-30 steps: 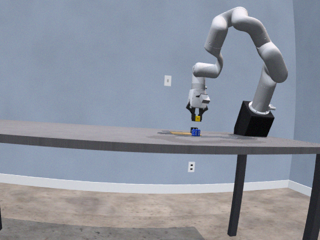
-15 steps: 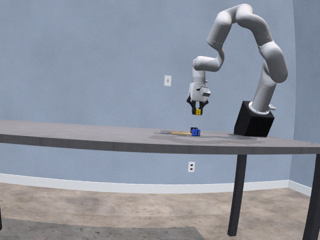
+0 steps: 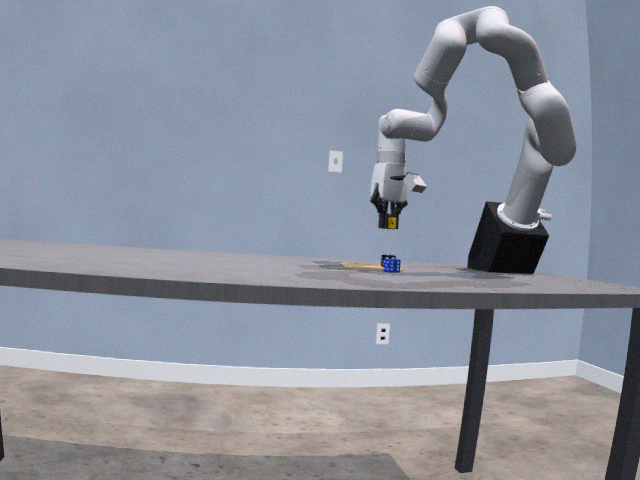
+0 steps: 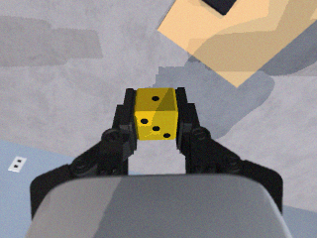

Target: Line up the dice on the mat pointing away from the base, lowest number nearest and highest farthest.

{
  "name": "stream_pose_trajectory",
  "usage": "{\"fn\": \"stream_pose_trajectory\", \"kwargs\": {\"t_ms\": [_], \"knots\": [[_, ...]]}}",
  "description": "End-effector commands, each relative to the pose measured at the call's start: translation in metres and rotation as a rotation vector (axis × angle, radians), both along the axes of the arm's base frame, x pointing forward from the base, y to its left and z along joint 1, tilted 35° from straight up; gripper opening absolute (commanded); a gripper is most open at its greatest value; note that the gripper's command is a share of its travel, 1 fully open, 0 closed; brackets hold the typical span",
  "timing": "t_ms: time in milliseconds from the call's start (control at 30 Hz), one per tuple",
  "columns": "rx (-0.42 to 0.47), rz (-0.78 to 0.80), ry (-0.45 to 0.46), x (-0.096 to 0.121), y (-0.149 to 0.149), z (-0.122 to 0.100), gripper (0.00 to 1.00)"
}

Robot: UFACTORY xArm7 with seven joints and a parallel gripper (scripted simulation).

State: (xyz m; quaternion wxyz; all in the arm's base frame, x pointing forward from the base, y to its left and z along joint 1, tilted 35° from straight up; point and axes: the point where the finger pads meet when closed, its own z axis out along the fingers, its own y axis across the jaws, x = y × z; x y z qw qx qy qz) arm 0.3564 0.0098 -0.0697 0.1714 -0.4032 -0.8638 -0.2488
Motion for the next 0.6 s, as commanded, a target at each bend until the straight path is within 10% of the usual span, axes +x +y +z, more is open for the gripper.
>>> {"fn": "stream_pose_trajectory", "kwargs": {"t_ms": [0, 567], "knots": [[0.017, 0.136, -0.105, 0.011, 0.011, 0.009, 0.27], [0.063, 0.559, -0.399, 0.037, 0.050, 0.036, 0.27]]}}
